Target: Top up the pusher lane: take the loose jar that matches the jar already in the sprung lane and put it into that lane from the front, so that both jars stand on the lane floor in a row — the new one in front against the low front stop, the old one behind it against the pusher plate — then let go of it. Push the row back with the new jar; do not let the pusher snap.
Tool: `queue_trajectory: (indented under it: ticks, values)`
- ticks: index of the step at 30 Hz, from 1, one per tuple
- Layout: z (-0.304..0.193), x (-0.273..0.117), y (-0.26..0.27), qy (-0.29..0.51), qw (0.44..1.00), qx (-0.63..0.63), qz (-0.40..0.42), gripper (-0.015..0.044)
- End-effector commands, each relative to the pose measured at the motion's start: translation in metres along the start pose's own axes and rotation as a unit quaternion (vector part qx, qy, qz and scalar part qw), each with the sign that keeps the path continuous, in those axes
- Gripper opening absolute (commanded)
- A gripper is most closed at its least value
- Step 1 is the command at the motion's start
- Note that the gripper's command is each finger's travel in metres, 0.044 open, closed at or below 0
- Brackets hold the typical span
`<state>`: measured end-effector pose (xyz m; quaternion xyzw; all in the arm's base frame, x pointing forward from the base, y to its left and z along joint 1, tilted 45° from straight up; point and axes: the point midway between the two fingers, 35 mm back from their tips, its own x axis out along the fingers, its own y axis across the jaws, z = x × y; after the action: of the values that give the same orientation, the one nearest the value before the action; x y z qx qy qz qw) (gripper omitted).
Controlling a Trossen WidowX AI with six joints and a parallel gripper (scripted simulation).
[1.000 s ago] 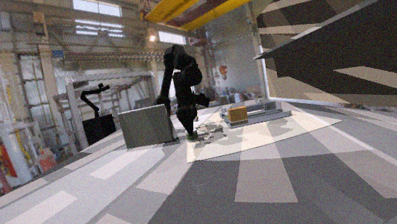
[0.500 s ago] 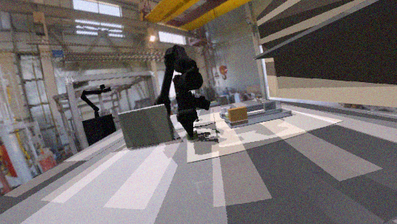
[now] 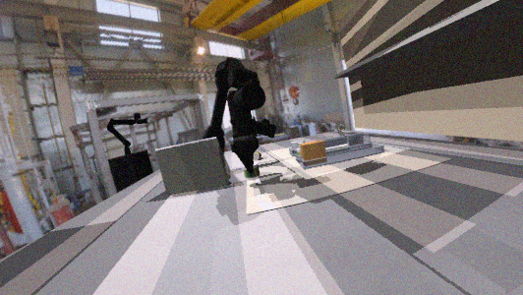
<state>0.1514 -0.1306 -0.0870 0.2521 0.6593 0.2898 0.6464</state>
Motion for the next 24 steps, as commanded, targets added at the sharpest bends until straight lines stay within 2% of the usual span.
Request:
queue_trajectory:
  ticks: [1, 12, 17, 24]
  values:
    - [0.0, -0.024, -0.004, -0.003, 1.0, -0.003, -0.008, 0.0]
    - [-0.007, -0.083, -0.001, -0.002, 1.0, -0.002, -0.007, 0.0]
    - [-0.004, -0.083, 0.0, -0.002, 1.0, -0.001, -0.009, 0.0]
    - [0.031, -0.08, 0.02, -0.003, 1.0, 0.008, -0.02, 0.0]
